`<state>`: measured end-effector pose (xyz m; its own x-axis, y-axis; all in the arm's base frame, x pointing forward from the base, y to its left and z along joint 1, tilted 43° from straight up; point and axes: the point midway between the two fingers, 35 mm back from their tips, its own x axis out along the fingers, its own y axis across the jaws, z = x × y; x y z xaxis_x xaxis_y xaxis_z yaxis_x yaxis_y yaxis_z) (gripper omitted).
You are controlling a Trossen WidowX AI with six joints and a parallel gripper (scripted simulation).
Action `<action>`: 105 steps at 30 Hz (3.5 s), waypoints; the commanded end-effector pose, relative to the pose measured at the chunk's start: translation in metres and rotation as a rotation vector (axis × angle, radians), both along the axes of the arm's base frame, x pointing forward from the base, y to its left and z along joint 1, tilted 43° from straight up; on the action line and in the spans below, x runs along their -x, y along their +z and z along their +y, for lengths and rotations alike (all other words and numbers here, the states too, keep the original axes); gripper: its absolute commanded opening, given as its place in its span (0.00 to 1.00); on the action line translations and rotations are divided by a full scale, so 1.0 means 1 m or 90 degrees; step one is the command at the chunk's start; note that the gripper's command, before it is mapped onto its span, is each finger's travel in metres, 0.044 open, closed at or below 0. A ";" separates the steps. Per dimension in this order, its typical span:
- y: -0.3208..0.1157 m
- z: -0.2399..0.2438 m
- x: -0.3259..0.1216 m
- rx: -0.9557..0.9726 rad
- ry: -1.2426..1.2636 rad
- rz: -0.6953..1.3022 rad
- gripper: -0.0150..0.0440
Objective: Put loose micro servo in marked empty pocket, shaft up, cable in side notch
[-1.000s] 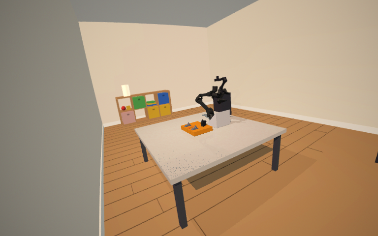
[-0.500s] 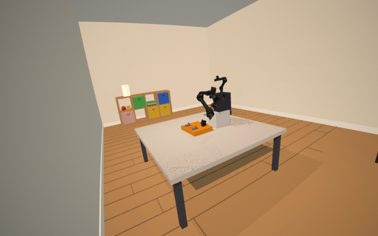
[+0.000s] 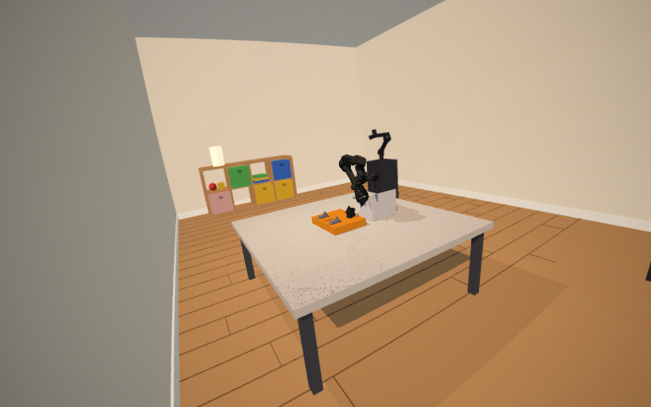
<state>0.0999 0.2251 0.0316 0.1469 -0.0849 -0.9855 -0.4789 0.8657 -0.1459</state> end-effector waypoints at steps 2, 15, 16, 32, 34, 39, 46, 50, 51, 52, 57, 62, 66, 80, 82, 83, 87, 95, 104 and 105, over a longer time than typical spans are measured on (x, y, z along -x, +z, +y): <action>-0.001 -0.028 -0.022 0.103 -0.040 -0.008 1.00; 0.012 -0.097 -0.063 0.358 -0.116 0.019 1.00; 0.013 -0.102 -0.066 0.377 -0.119 0.024 1.00; -0.003 -0.127 -0.070 0.404 -0.124 0.031 1.00; -0.004 -0.127 -0.070 0.404 -0.124 0.031 1.00; -0.008 -0.131 -0.070 0.404 -0.124 0.031 1.00; -0.016 -0.139 -0.071 0.404 -0.125 0.031 1.00; -0.018 -0.140 -0.071 0.404 -0.125 0.031 0.96; -0.018 -0.140 -0.071 0.404 -0.125 0.031 0.91; -0.018 -0.140 -0.071 0.404 -0.125 0.031 0.87; -0.018 -0.140 -0.071 0.404 -0.125 0.031 0.64; -0.018 -0.140 -0.071 0.404 -0.125 0.031 0.42; -0.018 -0.140 -0.071 0.404 -0.125 0.031 0.38; 0.006 -0.122 -0.069 0.404 -0.124 0.031 0.25; 0.006 -0.122 -0.069 0.404 -0.124 0.031 0.25; 0.006 -0.122 -0.069 0.404 -0.124 0.031 0.25; 0.007 -0.122 -0.074 0.404 -0.124 0.031 0.25; 0.008 -0.122 -0.110 0.404 -0.125 0.030 0.25; 0.012 -0.126 -0.125 0.404 -0.125 0.029 0.25; 0.014 -0.128 -0.125 0.404 -0.125 0.029 0.25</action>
